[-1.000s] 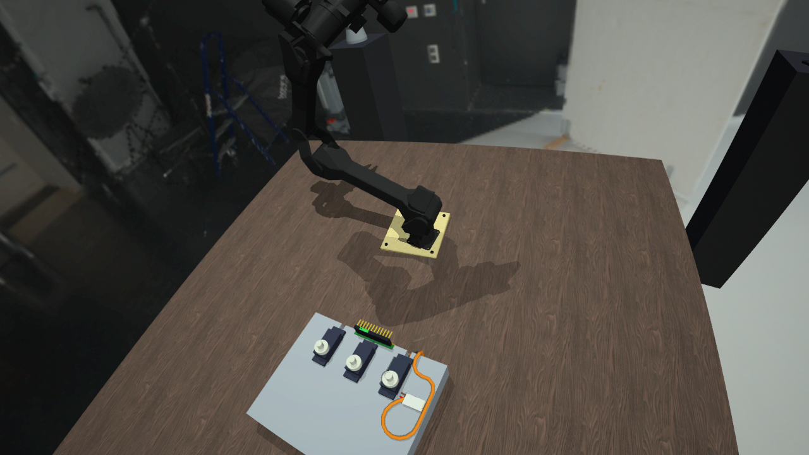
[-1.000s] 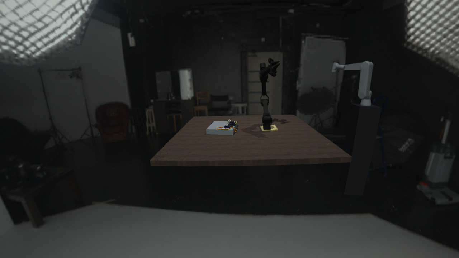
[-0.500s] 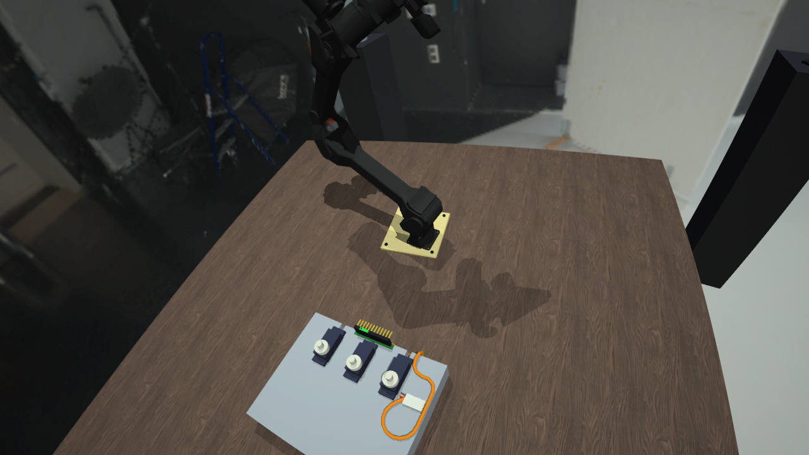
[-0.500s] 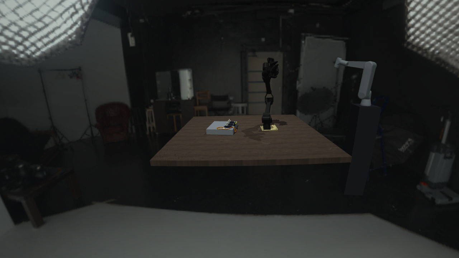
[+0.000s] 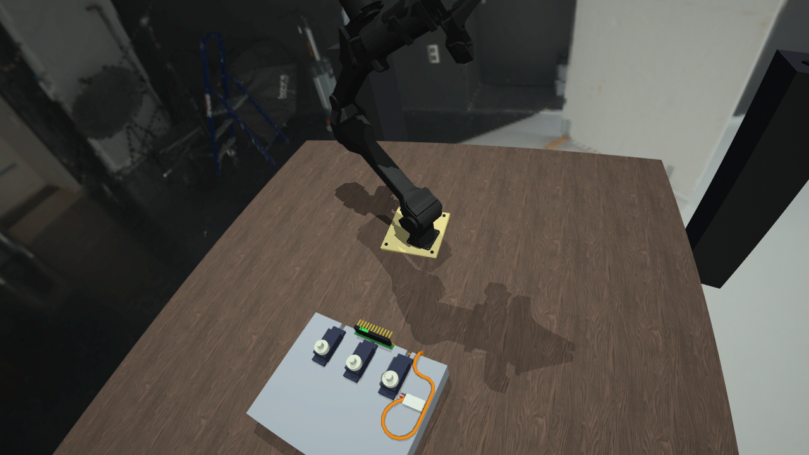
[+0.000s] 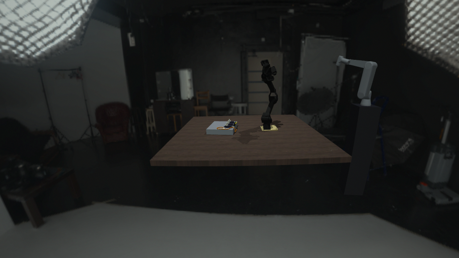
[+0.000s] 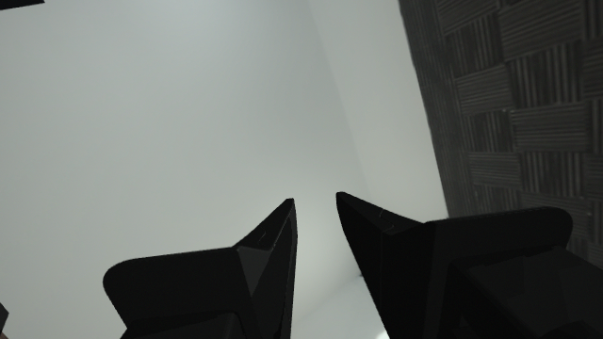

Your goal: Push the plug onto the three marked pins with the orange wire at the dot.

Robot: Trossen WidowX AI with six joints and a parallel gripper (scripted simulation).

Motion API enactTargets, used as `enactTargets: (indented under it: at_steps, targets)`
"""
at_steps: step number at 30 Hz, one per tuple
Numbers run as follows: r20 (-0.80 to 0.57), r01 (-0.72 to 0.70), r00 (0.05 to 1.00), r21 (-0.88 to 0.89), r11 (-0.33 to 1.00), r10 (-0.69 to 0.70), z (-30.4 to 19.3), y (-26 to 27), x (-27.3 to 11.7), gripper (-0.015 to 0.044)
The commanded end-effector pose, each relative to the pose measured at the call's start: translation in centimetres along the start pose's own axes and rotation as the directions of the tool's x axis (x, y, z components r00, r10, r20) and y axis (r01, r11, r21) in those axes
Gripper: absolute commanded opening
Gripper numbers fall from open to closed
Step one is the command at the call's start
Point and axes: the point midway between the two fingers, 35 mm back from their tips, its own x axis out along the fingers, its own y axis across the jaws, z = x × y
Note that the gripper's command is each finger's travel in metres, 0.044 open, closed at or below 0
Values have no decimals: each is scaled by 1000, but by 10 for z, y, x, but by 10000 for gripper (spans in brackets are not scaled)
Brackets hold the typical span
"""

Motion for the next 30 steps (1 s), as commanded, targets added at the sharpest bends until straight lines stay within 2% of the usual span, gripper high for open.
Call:
enactTargets:
  at_steps: [1,15,30]
  targets:
    - [-130,15,991,63,998,-7,-33,10,8,115]
    - [-473,158,880,186,970,-52,-129,30,1,115]
    - [-759,418,640,207,885,-125,-221,44,-50,115]
